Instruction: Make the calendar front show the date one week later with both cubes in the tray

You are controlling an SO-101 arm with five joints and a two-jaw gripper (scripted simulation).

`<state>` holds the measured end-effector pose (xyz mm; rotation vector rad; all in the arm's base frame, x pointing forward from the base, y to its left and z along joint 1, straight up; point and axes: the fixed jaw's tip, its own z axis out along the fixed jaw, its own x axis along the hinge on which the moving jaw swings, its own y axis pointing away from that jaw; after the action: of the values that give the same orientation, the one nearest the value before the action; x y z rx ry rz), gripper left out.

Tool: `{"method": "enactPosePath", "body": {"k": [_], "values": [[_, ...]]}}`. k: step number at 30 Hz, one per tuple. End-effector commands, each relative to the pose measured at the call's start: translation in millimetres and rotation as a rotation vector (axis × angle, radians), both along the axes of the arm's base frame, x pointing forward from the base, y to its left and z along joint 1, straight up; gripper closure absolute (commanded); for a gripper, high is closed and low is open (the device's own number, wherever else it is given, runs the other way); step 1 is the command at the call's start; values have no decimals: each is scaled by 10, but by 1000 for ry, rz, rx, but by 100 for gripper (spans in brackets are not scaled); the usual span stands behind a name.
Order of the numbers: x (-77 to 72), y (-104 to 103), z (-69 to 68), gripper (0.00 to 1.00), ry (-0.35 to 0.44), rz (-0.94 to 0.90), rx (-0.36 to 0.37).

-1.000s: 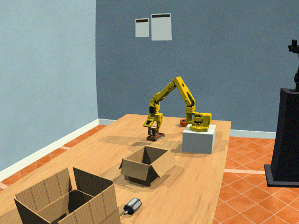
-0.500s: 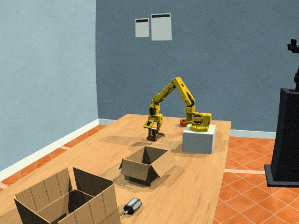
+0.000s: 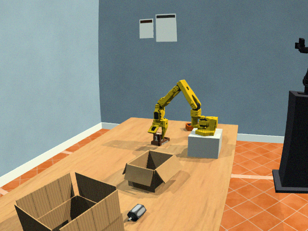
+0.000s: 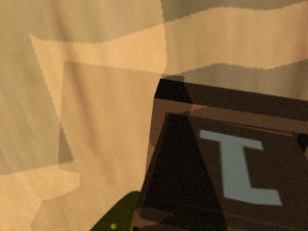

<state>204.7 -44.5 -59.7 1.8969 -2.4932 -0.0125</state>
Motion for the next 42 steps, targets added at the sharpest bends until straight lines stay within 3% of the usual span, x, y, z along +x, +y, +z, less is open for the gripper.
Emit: {"method": "enactPosePath", "body": {"k": [1,12,22,42], "values": [[2,-15,-25,100,-3,-1,1],[2,-15,-36,100,-3,-1,1],[2,-15,-36,77,-3,-1,1],[2,-15,-36,70,-3,-1,1]]}}
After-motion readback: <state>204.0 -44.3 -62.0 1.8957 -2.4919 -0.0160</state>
